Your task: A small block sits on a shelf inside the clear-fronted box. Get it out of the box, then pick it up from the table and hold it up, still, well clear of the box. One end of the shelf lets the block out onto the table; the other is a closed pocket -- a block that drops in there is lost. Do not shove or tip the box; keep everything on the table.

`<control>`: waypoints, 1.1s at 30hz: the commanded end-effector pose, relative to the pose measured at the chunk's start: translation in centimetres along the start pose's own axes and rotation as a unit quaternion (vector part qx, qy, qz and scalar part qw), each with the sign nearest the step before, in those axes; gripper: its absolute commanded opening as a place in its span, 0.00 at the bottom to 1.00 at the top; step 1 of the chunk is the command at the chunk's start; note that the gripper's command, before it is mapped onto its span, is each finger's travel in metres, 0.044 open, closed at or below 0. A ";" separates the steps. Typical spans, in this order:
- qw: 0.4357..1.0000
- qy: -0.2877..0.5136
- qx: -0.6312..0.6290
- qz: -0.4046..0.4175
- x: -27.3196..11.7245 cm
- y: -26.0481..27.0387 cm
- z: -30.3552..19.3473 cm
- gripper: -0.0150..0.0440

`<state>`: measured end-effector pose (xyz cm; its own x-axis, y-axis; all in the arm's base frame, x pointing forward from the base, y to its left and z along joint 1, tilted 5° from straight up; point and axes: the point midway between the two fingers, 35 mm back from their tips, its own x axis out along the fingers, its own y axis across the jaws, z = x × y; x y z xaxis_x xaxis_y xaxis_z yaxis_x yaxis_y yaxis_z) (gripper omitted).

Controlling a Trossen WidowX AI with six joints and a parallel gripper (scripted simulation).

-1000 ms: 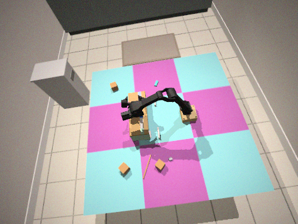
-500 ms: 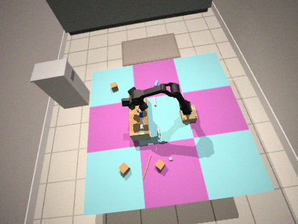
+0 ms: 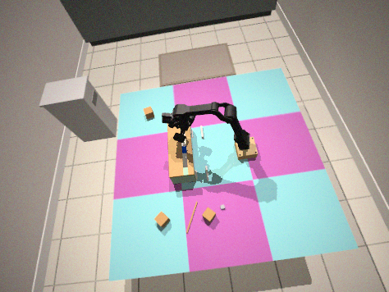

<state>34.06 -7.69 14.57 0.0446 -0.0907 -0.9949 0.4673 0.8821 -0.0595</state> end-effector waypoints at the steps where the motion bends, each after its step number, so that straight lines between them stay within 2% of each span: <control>1: 0.849 0.200 0.471 0.132 -1.0 1.2 -3.5 0.93; 23: 0.841 0.206 0.482 0.133 -1.0 1.3 -3.5 0.93; 33: 0.841 0.206 0.482 0.133 0.3 1.5 -3.5 0.93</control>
<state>31.65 -4.86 14.48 0.0447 0.3886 -0.9203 0.9963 0.0498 0.0694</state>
